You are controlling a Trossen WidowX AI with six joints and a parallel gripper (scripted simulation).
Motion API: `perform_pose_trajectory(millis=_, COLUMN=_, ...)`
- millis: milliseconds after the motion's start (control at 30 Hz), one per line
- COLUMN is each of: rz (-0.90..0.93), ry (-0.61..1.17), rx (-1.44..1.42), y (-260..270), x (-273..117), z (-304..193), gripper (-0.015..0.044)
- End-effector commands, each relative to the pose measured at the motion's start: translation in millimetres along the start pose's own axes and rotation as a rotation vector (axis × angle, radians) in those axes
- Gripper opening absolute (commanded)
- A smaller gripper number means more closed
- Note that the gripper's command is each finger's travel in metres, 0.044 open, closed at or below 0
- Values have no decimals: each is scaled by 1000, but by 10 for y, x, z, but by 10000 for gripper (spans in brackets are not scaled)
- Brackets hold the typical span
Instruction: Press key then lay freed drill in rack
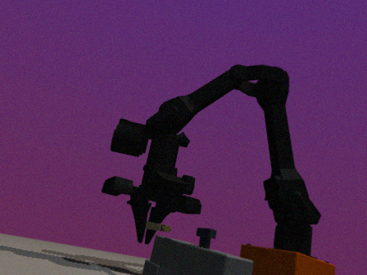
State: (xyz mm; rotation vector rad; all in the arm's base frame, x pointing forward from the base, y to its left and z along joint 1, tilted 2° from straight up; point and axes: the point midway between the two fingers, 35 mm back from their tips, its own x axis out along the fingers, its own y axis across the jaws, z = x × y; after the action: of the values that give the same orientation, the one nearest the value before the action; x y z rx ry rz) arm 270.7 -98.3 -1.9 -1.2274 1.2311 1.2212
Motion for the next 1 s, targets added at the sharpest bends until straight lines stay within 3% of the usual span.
perform_pose_trajectory(millis=0, rz=-6, ry=4, rx=4, y=-14, x=-30, z=-7, gripper=0)
perform_pose_trajectory(millis=967, rz=-6, ry=4, rx=4, y=-4, x=-80, z=-6, gripper=0)
